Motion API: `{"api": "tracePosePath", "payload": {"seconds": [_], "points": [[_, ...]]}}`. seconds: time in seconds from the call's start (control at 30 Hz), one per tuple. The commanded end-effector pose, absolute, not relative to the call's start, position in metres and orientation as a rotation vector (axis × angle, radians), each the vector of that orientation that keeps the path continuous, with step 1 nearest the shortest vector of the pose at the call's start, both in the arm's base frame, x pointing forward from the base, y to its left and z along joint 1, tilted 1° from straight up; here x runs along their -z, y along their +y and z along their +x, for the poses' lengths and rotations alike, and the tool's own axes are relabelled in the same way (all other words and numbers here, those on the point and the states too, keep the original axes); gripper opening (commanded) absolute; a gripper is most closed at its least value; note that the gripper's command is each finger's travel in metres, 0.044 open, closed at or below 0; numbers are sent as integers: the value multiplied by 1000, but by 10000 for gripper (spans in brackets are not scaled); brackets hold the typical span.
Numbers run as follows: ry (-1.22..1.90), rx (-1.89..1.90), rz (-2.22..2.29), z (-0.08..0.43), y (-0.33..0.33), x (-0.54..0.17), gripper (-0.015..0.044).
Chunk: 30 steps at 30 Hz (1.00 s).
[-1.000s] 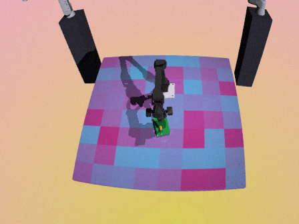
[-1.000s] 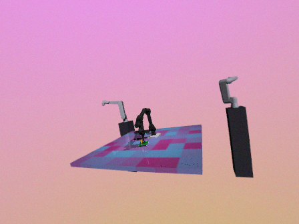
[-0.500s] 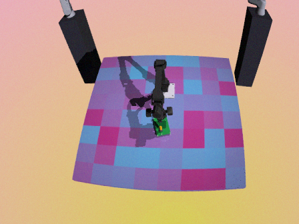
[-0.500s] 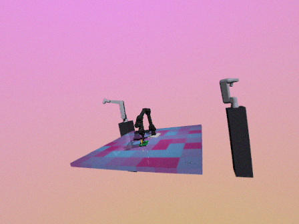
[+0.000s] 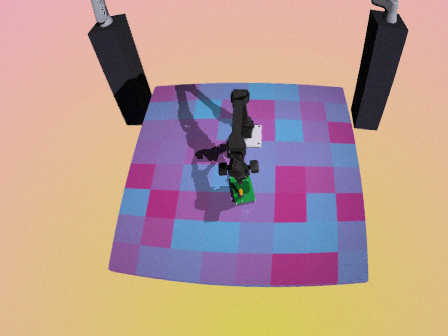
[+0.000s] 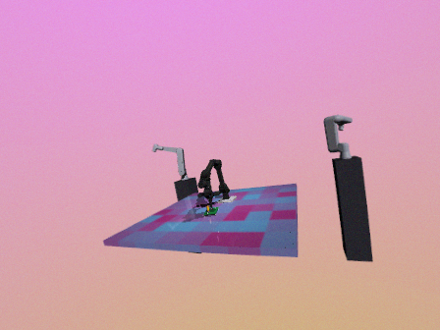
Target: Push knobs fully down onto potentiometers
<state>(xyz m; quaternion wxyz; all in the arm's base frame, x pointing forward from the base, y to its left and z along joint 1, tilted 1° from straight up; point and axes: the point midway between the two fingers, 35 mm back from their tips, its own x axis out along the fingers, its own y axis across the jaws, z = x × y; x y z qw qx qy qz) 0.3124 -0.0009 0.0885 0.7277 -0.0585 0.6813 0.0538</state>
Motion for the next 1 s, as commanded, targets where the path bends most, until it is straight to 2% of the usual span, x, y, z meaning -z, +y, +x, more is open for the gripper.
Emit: {"api": "tracePosePath", "payload": {"seconds": [0.0, 0.63, 0.9, 0.97], "points": [[1519, -118, -121, 314, 0, -83, 0], [1519, -118, -121, 312, 0, -111, 0], [1526, -121, -128, 311, -1, -105, 210], [1503, -123, -129, 314, -3, -108, 157]]}}
